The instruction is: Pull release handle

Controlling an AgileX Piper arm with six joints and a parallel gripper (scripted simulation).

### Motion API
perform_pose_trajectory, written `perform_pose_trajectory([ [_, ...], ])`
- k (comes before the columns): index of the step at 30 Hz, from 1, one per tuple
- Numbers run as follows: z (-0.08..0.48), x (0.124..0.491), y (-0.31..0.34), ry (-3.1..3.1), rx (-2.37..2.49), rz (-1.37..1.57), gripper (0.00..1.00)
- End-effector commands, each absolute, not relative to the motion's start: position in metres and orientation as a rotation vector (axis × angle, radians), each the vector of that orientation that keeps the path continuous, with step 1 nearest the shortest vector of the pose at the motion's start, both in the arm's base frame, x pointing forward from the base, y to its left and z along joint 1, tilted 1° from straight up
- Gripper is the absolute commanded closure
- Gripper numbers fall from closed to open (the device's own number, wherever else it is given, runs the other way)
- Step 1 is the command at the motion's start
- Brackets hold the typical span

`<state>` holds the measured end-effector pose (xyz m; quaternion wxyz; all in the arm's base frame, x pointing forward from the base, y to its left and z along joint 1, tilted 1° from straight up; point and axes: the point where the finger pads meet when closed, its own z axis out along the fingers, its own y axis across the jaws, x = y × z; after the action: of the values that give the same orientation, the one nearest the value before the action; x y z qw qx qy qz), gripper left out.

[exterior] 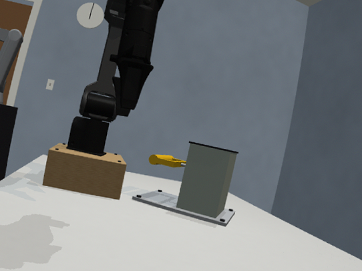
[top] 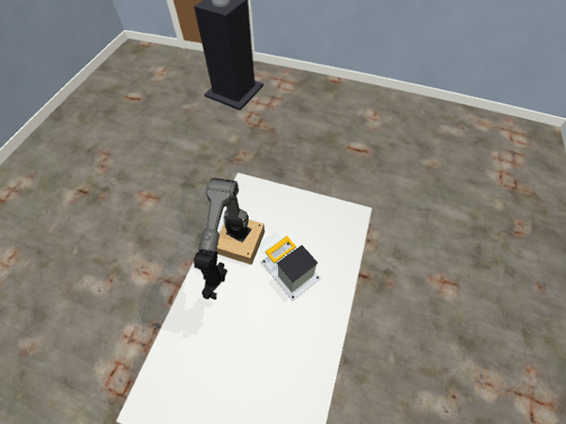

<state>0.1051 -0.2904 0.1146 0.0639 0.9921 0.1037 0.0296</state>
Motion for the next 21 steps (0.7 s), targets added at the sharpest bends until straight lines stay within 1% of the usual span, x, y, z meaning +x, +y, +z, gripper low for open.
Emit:
perform_pose_trajectory([
  [1,0.1151,0.1052,-0.2906,0.313,2.995,0.090,0.00],
  [18,0.1151,0.1053,-0.2905,0.314,2.995,0.090,0.00],
  [21,0.1151,0.1107,-0.2857,0.336,2.995,0.091,0.00],
])
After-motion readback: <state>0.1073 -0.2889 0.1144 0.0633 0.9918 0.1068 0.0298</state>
